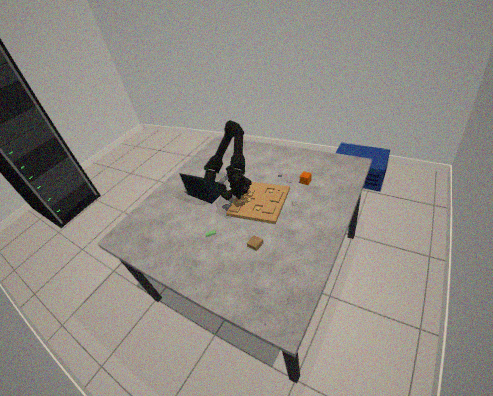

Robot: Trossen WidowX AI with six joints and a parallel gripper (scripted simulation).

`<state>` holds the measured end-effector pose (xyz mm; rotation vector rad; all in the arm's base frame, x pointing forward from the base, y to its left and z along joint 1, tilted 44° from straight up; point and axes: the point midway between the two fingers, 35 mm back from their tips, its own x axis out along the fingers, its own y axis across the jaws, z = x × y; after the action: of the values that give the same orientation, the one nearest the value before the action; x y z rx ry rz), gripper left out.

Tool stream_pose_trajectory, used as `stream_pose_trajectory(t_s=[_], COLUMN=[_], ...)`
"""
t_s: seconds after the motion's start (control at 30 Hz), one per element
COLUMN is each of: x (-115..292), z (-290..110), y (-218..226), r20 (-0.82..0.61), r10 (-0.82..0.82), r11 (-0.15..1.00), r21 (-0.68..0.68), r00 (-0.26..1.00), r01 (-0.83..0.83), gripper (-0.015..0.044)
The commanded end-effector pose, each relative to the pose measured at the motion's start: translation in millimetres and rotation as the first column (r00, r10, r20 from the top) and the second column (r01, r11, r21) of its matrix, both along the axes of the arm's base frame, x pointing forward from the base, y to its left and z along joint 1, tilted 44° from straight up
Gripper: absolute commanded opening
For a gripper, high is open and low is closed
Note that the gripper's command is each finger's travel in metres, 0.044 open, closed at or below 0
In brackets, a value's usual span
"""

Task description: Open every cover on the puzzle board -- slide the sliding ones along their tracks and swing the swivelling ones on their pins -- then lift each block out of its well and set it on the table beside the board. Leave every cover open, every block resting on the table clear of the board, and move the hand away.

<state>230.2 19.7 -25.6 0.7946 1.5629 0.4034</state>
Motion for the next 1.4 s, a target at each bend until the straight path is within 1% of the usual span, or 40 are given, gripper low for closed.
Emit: stream_pose_trajectory(t_s=[0.0,0.83,0.93,1.03,1.1,1.2,1.27,1.37], x=[-0.2,0.9,0.9,0.9,0.9,0.8,0.7,0.5], z=[-1.7,-10.0,-9.7,-8.6,-7.5,-5.7,-4.4,-2.5], y=[1.2,11.0,10.7,9.4,8.2,6.2,4.9,2.9], r20=[0.0,-0.001,0.041,0.157,0.268,0.43,0.52,0.62], r10=[0.0,0.003,0.047,0.17,0.288,0.463,0.56,0.67], r11=[1.0,1.0,0.999,0.985,0.957,0.881,0.812,0.687], r21=[-0.001,-0.003,-0.004,-0.019,-0.048,-0.122,-0.189,-0.308], r00=[1.0,1.0,0.998,0.973,0.919,0.775,0.644,0.408], r01=[0.0,-0.003,-0.047,-0.169,-0.286,-0.458,-0.553,-0.658], gripper=[0.0,0.0,0.0,0.0,0.0,0.0,0.0,0.0])
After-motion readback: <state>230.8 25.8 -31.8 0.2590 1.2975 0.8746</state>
